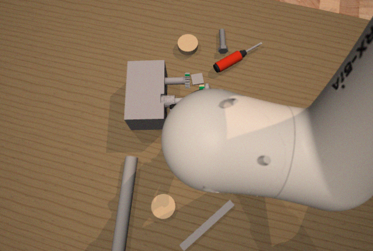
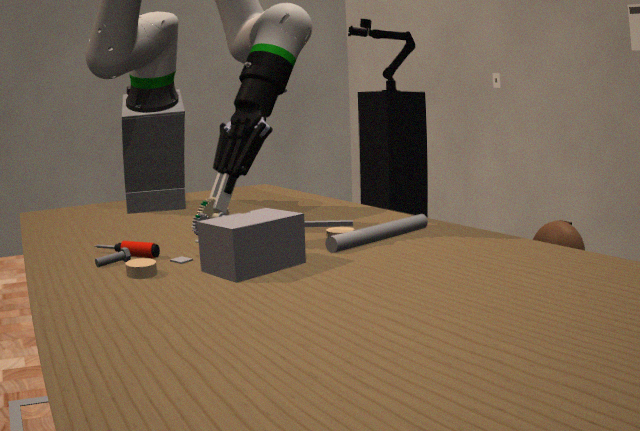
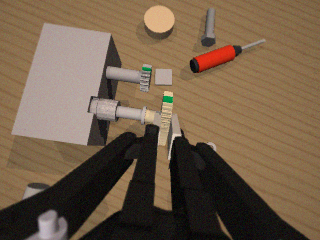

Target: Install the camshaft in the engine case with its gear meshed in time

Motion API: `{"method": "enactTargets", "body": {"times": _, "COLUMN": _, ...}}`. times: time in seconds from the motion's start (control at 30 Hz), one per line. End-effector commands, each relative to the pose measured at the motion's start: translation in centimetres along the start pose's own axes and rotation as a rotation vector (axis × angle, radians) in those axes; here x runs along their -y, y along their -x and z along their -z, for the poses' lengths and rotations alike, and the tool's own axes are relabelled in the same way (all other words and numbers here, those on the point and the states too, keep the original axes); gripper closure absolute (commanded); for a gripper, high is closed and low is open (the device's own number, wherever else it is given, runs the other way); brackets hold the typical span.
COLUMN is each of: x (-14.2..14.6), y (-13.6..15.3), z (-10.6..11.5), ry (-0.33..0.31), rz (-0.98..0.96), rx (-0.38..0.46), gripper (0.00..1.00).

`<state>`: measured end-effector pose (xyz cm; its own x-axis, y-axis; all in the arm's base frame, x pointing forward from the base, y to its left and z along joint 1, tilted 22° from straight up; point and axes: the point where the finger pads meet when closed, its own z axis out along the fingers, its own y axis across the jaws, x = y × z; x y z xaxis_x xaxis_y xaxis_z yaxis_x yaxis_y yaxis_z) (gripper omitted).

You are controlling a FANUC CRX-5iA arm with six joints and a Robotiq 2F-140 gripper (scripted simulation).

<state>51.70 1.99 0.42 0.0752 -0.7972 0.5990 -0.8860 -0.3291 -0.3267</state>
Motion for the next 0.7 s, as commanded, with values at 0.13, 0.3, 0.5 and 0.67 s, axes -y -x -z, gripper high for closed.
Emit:
{"method": "enactTargets", "body": {"times": 0.13, "x": 0.5, "y": 0.0, "z": 0.0, "ry": -0.001, "rz": -0.001, "rx": 0.000, "gripper": 0.86}}
{"method": "enactTargets", "body": {"times": 0.3, "x": 0.8, "y": 0.0, "z": 0.0, "ry": -0.001, "rz": -0.001, "rx": 0.000, "gripper": 0.86}}
{"method": "enactTargets", "body": {"times": 0.5, "x": 1.3, "y": 0.0, "z": 0.0, "ry": -0.001, "rz": -0.001, "rx": 0.000, "gripper": 0.86}}
{"method": "enactTargets", "body": {"times": 0.67, "x": 1.7, "y": 0.0, "z": 0.0, "ry": -0.001, "rz": -0.001, "rx": 0.000, "gripper": 0.86}}
